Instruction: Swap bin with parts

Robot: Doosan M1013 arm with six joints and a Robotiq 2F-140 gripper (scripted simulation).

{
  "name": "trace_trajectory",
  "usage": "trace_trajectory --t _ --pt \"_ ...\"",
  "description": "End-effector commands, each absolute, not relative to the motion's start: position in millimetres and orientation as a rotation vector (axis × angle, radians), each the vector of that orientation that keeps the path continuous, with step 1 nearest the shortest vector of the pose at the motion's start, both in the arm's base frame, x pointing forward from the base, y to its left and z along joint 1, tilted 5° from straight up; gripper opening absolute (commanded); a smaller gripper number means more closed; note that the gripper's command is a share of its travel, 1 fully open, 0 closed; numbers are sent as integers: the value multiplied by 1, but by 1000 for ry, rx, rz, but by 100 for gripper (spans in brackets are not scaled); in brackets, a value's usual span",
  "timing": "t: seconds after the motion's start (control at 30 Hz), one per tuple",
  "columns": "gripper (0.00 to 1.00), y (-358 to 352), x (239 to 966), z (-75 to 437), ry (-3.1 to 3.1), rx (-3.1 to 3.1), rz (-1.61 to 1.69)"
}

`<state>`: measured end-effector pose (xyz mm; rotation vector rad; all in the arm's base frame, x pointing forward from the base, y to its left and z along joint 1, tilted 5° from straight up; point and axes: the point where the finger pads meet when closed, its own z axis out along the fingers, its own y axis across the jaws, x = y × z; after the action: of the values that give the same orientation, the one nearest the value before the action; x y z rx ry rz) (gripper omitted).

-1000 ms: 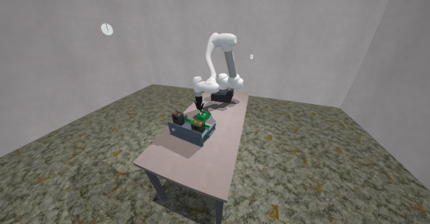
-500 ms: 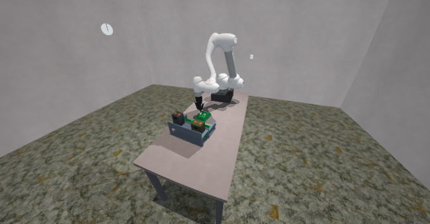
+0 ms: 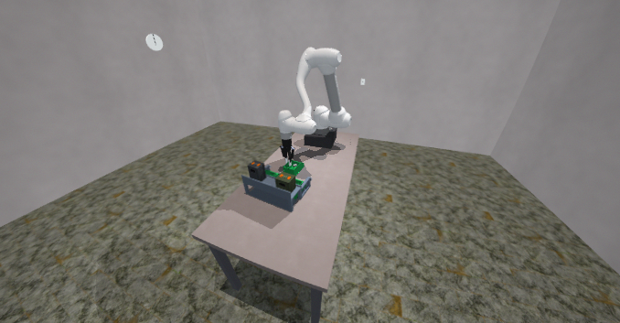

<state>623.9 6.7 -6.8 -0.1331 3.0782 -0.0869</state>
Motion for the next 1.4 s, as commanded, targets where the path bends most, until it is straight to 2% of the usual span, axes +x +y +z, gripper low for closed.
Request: trace_trajectory --t 0.0,1.37 --pt "24 4 624 -8 3076 -140 -91" --pt "24 5 623 1 3076 -140 -91"
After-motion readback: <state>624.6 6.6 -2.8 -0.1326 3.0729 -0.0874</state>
